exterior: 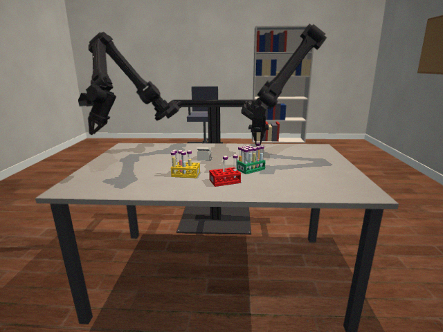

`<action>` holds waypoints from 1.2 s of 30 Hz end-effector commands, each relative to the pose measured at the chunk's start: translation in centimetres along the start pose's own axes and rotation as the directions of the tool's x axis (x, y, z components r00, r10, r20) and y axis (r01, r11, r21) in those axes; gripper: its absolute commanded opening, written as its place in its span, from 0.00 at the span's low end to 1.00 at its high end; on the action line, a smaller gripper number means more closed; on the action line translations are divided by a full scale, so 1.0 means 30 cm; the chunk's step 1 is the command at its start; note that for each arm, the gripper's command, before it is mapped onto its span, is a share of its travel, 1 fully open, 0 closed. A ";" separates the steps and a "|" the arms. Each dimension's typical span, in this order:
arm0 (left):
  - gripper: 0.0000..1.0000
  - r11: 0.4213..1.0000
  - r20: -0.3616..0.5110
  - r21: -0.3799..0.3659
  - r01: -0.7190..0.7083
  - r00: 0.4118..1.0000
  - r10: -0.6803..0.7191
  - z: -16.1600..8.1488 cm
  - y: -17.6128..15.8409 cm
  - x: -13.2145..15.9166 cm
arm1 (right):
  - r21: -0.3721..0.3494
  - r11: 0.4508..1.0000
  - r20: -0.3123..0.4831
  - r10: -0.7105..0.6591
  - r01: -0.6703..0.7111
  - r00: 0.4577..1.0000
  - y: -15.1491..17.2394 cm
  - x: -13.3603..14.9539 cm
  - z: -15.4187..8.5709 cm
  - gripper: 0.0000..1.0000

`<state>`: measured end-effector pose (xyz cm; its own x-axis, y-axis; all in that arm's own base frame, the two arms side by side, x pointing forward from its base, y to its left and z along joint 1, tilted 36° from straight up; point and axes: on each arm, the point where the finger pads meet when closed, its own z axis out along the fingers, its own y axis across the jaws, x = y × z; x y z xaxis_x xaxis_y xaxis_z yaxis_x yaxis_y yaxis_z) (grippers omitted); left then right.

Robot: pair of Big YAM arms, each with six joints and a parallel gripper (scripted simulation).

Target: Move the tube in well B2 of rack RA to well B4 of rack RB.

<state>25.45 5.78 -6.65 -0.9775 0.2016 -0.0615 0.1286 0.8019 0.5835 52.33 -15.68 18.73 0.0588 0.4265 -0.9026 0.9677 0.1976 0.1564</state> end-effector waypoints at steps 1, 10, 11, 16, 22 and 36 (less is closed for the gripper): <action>0.00 1.000 -0.015 0.001 -0.009 1.000 0.009 0.026 0.002 0.015 | -0.015 1.000 0.006 0.024 -0.024 1.000 0.030 -0.032 -0.015 0.30; 0.00 1.000 -0.017 0.001 -0.011 1.000 0.011 0.041 0.000 0.021 | -0.015 1.000 0.006 0.024 -0.024 1.000 0.030 -0.032 -0.015 0.30; 0.00 1.000 -0.017 0.001 -0.011 1.000 0.011 0.043 0.000 0.022 | -0.015 1.000 0.006 0.024 -0.024 1.000 0.030 -0.032 -0.015 0.30; 0.00 1.000 -0.017 0.001 -0.011 1.000 0.011 0.048 0.000 0.022 | -0.015 1.000 0.006 0.024 -0.024 1.000 0.030 -0.032 -0.015 0.30; 0.00 1.000 -0.016 0.001 -0.010 1.000 0.010 0.056 0.001 0.018 | -0.015 1.000 0.006 0.024 -0.024 1.000 0.030 -0.032 -0.015 0.30; 0.00 1.000 -0.016 0.000 -0.010 1.000 0.010 0.058 0.001 0.019 | -0.015 1.000 0.006 0.024 -0.024 1.000 0.030 -0.032 -0.015 0.30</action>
<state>25.71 6.32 -7.50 -0.9768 0.2049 -0.0625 0.1308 0.8014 0.5837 52.33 -15.68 18.73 0.0588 0.4265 -0.9026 0.9677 0.1976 0.1564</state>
